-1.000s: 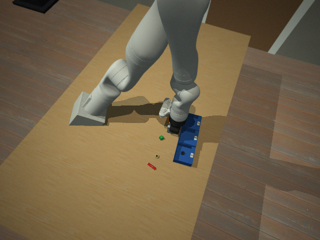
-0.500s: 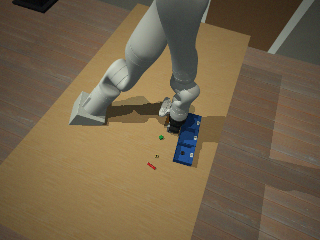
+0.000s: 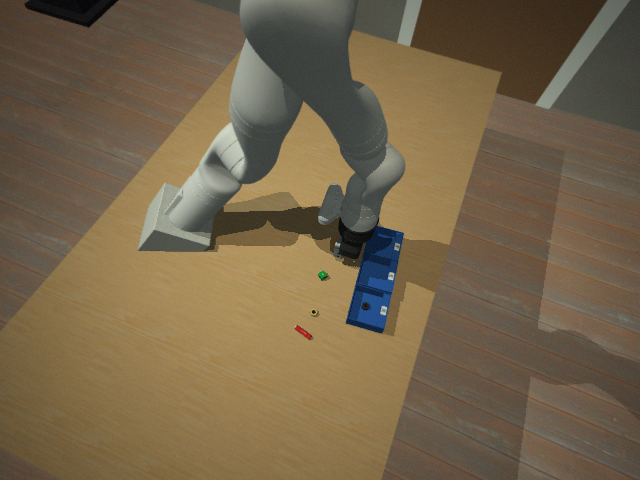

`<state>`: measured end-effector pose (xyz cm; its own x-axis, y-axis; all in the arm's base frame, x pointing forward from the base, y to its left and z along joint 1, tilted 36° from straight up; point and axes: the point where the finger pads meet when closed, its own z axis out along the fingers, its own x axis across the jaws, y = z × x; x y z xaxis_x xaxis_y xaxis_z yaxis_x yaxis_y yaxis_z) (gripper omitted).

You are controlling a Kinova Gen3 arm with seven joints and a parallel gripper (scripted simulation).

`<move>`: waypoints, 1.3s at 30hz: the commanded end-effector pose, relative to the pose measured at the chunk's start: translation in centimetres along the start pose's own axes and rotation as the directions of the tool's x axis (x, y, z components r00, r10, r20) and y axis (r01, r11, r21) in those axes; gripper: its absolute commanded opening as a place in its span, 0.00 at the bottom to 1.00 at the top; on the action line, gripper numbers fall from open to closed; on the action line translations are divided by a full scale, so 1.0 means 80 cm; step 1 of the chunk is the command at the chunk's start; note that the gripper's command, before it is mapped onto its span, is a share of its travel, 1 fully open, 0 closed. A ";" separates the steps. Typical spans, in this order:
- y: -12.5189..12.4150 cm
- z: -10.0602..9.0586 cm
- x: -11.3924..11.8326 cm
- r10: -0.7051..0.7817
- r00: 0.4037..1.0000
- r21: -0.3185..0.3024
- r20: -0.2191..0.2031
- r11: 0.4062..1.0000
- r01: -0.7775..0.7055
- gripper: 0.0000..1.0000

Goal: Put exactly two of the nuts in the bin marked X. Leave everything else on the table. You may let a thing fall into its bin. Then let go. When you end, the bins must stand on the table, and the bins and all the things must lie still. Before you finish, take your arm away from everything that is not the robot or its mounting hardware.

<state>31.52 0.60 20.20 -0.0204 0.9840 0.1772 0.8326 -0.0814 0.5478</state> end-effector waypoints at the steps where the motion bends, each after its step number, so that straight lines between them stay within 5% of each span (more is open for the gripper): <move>1: 0.006 -0.025 -0.005 0.024 1.000 -0.010 -0.006 1.000 -0.025 0.34; 39: 0.006 -0.032 -0.005 0.025 1.000 -0.011 -0.006 1.000 -0.026 0.34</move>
<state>30.46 -0.14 22.32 -0.0053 0.9808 0.1948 0.8281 -0.1049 0.5507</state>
